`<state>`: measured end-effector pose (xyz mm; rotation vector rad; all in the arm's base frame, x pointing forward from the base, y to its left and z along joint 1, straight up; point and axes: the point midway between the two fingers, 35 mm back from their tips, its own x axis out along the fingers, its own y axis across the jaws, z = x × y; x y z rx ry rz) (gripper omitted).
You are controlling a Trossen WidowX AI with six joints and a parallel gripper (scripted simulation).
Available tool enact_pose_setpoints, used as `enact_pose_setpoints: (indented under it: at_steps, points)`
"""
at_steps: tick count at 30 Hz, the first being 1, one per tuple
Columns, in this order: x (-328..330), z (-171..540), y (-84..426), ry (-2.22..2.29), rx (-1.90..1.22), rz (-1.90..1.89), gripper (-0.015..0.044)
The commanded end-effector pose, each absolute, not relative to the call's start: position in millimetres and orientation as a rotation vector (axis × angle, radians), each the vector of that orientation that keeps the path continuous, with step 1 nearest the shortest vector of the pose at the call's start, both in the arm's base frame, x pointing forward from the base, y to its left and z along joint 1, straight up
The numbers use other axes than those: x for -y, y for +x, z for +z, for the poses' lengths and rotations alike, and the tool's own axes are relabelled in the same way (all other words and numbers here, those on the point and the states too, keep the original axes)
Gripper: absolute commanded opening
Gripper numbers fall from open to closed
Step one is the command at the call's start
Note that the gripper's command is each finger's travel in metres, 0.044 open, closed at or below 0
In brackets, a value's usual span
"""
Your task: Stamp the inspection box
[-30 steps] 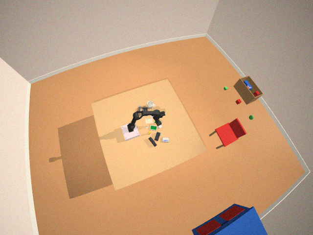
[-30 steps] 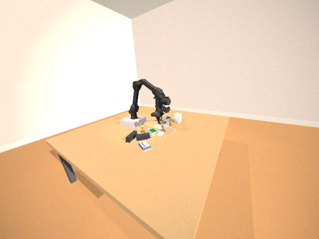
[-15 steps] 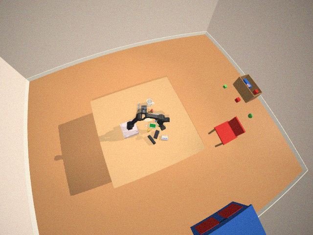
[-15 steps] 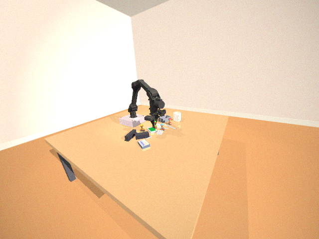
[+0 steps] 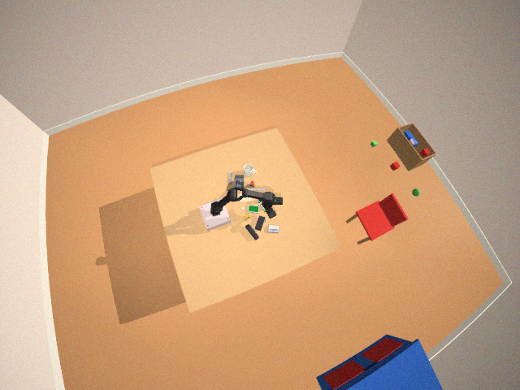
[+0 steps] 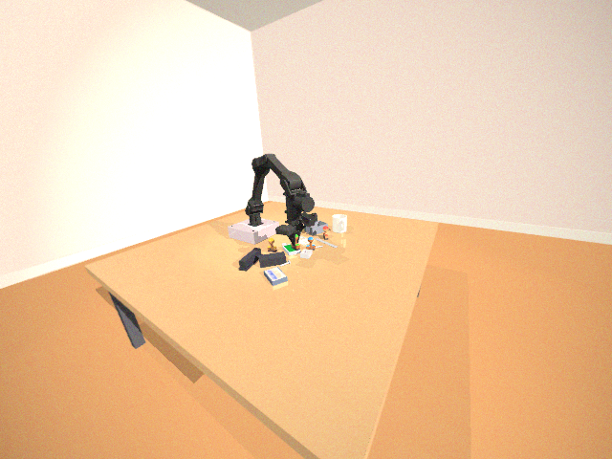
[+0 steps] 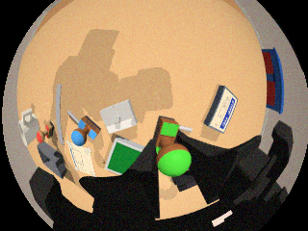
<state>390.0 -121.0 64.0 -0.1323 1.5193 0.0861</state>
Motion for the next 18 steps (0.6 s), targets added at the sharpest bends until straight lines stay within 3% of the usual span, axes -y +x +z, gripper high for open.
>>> enact_pose_setpoints:
  at_steps: [1,18]
  points:
    - [120.5,54.3,389.4,-0.131,-1.524,0.094,0.0000]
    - [120.6,26.5,390.3,-0.131,-1.524,0.094,0.0000]
